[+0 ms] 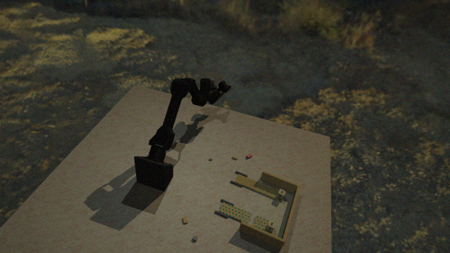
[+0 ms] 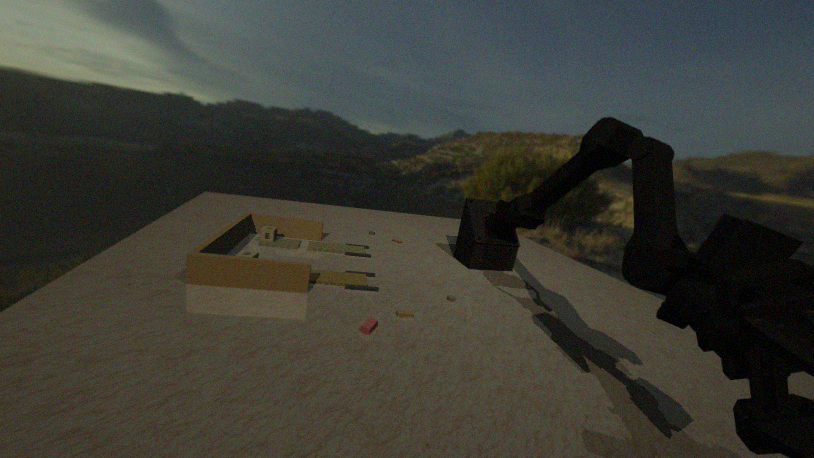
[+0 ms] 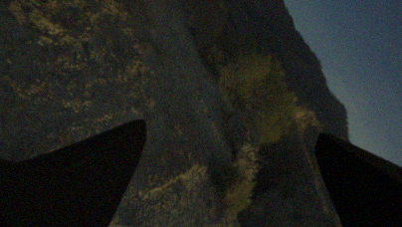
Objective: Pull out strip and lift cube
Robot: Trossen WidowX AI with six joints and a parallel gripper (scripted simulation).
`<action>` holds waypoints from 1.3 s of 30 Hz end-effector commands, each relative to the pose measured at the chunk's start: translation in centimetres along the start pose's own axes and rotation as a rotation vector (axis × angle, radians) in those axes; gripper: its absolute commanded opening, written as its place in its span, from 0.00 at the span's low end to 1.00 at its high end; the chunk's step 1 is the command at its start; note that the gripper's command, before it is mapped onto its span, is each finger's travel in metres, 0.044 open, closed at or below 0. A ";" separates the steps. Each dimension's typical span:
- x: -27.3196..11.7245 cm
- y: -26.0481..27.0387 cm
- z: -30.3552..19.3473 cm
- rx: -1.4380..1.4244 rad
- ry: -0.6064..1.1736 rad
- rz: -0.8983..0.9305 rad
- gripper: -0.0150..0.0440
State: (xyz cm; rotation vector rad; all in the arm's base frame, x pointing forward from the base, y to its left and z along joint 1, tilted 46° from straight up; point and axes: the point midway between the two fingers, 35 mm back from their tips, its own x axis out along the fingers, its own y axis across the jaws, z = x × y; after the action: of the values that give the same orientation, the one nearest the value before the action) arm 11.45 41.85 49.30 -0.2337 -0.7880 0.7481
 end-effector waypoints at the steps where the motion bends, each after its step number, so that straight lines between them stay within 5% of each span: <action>1: 0.5 -2.0 -5.4 -0.016 0.056 0.025 0.93; 9: -1.3 -7.5 -18.3 0.006 0.262 0.079 0.93; 17: -7.9 -14.4 -29.9 0.135 0.525 0.075 0.93; 28: -22.8 -22.9 -39.3 0.499 0.852 -0.093 0.93; 39: -41.0 -26.7 -40.2 1.103 0.970 -0.500 0.93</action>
State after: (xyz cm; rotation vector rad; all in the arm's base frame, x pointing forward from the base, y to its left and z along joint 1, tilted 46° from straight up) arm 37.08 0.28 12.28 0.3937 0.4766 0.4695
